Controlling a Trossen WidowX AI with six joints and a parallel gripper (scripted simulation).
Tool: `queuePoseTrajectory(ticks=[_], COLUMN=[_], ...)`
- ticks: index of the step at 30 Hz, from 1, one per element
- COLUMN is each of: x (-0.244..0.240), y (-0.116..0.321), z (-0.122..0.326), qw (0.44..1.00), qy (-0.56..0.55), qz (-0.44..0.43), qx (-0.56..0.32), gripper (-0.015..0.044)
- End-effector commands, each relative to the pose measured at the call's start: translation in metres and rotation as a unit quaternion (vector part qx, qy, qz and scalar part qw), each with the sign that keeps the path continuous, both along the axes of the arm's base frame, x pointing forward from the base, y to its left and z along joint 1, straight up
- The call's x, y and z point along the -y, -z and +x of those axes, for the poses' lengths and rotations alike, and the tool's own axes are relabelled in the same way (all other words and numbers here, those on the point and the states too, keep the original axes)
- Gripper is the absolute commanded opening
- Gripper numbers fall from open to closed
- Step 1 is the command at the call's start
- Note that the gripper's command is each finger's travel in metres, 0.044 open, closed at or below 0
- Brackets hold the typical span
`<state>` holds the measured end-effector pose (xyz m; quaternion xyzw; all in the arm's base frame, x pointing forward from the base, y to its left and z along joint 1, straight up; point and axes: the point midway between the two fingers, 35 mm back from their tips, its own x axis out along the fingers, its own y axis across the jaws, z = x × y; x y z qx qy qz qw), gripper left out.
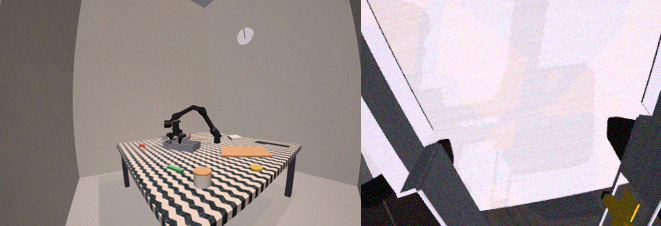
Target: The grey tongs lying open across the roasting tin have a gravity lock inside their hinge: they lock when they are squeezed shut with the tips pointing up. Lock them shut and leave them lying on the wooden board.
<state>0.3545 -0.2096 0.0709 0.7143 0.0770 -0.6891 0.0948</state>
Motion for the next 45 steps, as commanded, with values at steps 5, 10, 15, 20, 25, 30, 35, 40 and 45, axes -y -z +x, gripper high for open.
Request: queuePoseTrajectory(ticks=[5,10,15,20,25,30,35,40,45], x=[0.0000,0.0000,0.0000,0.0000,0.0000,0.0000,0.0000,0.0000,0.0000], y=[-0.0004,-0.0004,-0.0004,-0.0004,-0.0004,-0.0004,-0.0004,-0.0004,-0.0004], z=[0.0000,0.0000,0.0000,0.0000,0.0000,0.0000,0.0000,0.0000,0.0000], qw=[1.000,1.000,1.000,1.000,1.000,1.000,1.000,1.000,1.000], qy=[0.000,0.000,0.000,0.000,0.000,0.000,0.000,0.000,0.000], qz=[0.000,0.000,0.000,0.000,0.000,0.000,0.000,0.000,0.000], qx=[0.000,0.000,0.000,0.000,0.000,0.000,0.000,0.000,0.000], gripper=[0.0288,0.0255,0.0222,0.0188,0.0155,0.0122,0.0088,0.0055,0.0022])
